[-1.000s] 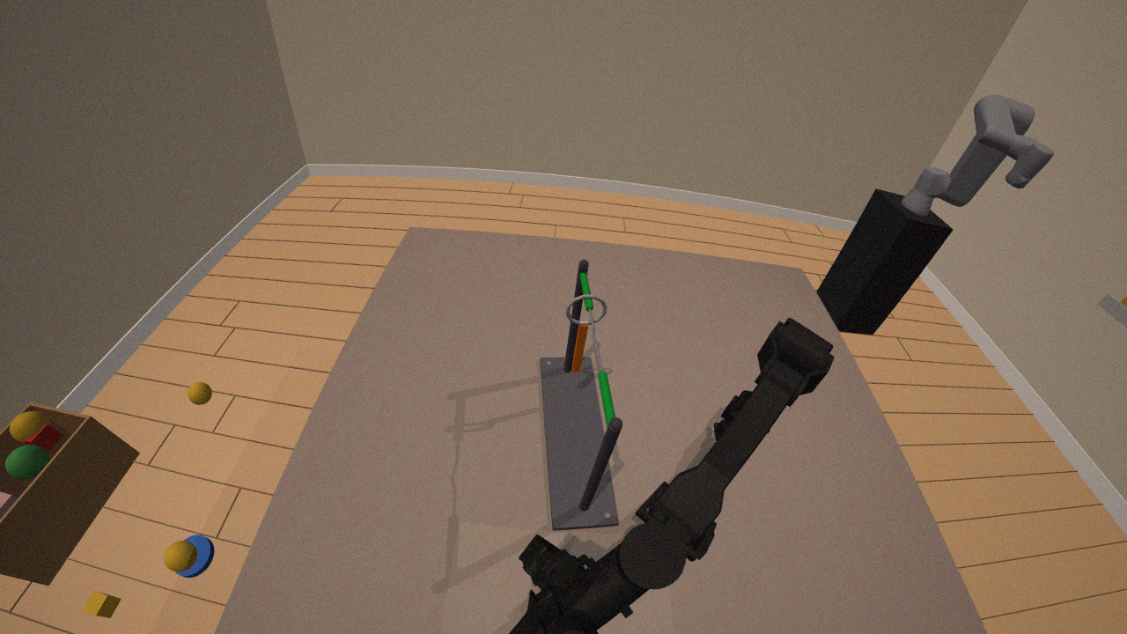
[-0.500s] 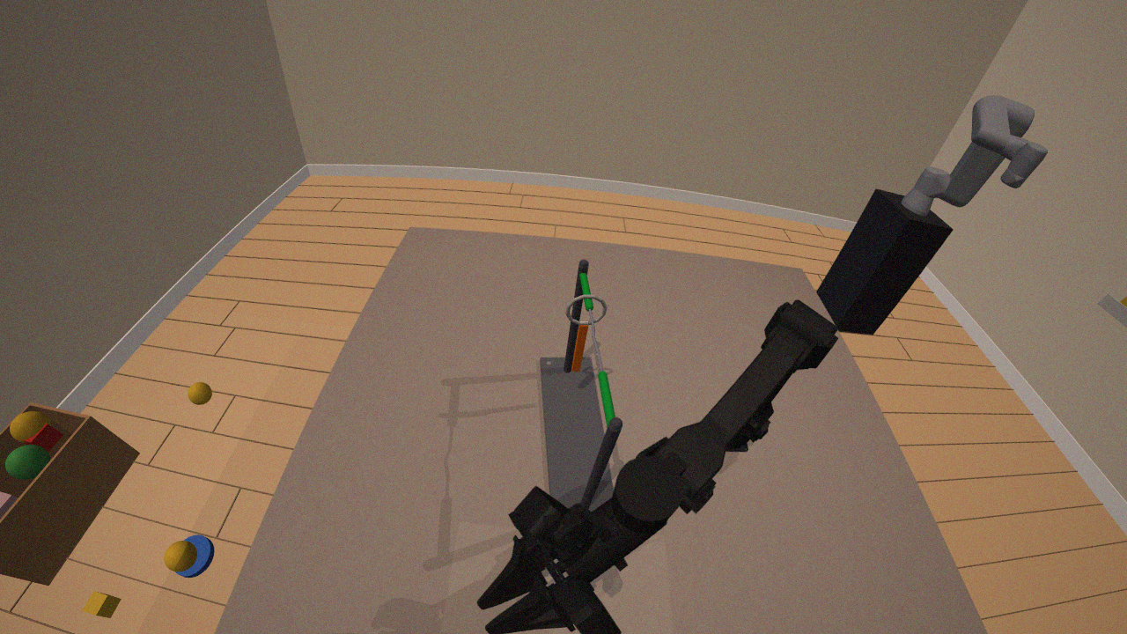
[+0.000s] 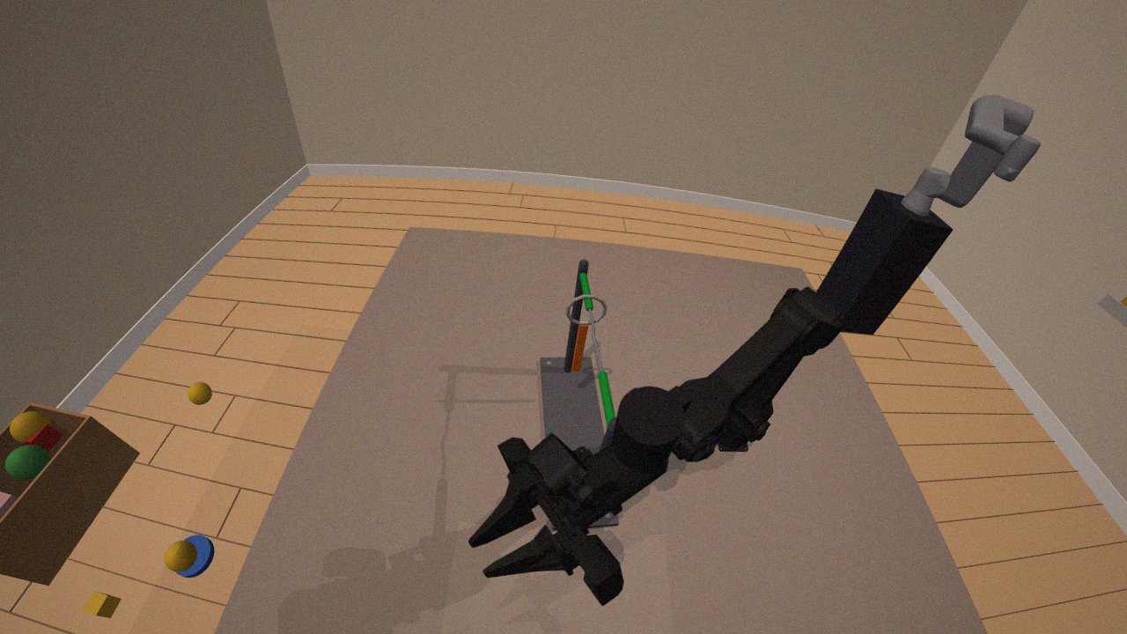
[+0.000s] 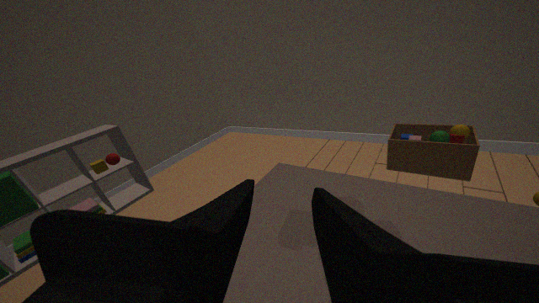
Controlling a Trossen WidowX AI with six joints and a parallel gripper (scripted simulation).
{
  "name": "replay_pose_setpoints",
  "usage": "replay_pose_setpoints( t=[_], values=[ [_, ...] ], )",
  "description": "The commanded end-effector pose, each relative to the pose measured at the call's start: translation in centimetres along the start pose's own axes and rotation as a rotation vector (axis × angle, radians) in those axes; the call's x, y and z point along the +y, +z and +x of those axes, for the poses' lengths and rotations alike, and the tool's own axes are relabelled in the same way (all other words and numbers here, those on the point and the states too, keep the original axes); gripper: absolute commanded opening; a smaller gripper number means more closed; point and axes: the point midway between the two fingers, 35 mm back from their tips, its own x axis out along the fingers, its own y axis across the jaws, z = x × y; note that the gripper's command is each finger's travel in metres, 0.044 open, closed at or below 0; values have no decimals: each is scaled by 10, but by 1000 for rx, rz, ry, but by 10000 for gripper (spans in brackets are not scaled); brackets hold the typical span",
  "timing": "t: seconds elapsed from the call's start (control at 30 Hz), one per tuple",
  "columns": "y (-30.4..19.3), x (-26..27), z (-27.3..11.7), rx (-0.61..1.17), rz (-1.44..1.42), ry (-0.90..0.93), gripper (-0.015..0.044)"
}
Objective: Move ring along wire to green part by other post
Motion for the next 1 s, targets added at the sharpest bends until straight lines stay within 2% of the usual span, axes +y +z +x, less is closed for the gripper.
replay_pose_setpoints(
  t=[0.0,0.47,0.7,0.97],
  values=[
    [9,-9,-8,-5,-106,-2,160],
    [50,-48,-41,-55,-455,-55,160],
    [77,-125,-68,-87,-454,-217,160],
    [105,-209,-118,-122,-434,-412,160]
  ],
)
